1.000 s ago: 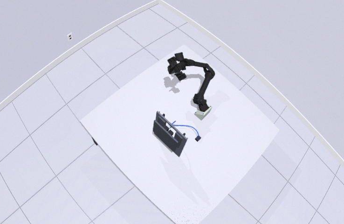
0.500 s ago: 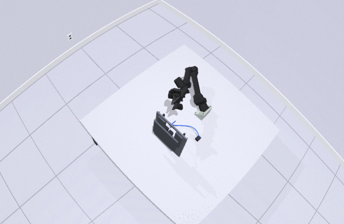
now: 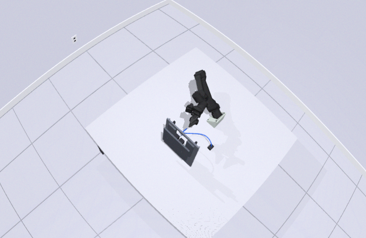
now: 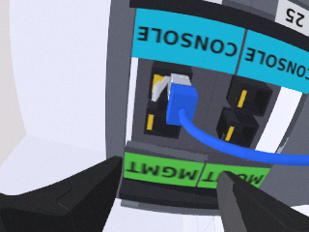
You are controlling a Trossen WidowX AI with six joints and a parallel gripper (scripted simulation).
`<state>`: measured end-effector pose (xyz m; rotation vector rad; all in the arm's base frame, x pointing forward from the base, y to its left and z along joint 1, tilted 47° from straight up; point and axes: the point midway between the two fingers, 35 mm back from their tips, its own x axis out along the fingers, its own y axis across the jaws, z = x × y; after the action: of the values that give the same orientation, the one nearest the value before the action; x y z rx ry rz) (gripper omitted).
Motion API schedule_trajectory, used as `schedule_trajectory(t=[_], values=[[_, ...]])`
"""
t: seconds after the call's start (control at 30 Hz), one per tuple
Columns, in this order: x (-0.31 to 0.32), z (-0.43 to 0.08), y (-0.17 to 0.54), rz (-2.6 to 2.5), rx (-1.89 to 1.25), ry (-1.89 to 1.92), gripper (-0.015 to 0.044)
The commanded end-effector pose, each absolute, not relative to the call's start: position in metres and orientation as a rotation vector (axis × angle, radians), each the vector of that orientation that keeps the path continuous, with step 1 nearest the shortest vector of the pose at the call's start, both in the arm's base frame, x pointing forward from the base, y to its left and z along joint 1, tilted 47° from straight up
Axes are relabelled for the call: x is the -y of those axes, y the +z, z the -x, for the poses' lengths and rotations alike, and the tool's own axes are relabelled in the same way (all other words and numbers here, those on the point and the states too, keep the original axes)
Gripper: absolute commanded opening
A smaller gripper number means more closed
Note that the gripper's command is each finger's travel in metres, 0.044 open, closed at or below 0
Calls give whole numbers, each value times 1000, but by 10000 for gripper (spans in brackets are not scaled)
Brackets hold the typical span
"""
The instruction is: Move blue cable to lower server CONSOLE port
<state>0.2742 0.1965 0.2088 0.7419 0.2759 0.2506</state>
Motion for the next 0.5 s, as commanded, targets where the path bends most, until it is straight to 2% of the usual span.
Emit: schedule_trajectory(t=[0.0, 0.47], values=[[-200, -310, 209, -733, -272, 245, 239], [-203, -328, 210, -733, -271, 245, 239]])
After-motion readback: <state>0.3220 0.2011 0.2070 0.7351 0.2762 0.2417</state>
